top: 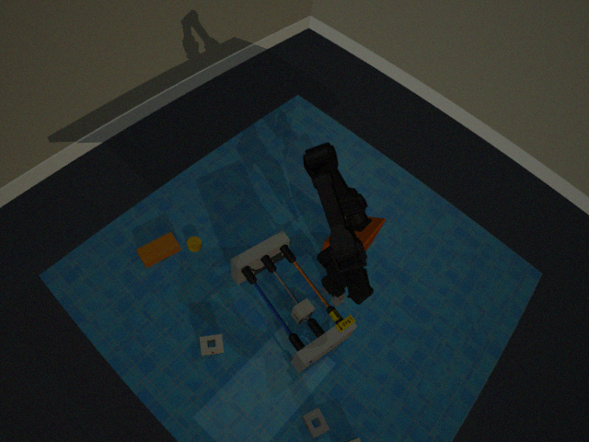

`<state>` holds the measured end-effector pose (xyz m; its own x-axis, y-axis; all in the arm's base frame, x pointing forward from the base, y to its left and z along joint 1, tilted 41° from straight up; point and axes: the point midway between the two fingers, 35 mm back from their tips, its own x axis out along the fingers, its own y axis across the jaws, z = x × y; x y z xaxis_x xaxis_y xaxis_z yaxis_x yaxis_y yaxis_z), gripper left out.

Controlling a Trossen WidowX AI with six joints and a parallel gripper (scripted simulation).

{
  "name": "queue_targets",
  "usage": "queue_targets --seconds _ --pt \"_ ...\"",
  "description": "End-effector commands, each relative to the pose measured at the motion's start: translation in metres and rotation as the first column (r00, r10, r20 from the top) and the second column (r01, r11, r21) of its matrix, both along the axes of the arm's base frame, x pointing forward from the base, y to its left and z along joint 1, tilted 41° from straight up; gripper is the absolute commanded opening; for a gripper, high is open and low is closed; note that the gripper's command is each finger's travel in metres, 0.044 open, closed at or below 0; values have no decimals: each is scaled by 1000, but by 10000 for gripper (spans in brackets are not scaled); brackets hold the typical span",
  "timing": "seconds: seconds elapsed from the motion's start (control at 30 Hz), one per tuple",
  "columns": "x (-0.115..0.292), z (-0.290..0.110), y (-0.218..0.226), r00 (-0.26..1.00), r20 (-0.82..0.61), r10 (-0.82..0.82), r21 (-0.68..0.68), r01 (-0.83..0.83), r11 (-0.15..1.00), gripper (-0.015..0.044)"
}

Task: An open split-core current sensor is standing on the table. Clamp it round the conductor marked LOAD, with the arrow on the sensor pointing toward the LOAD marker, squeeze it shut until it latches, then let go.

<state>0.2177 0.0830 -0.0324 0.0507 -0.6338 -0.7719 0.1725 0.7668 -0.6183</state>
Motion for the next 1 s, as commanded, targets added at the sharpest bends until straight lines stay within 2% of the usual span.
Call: queue_targets --seconds 0.0,0.73,0.9,0.97 --pt "-1 -5 -5 1000 -2 5 -8 -5 1000 440" --pt "0 -30 -29 1000 -2 5 -10 -5 1000 440" --pt "1 -28 -25 1000 1 -1 -3 1 1000 309" --pt "1 -28 -25 1000 1 -1 -3 1 1000 295"
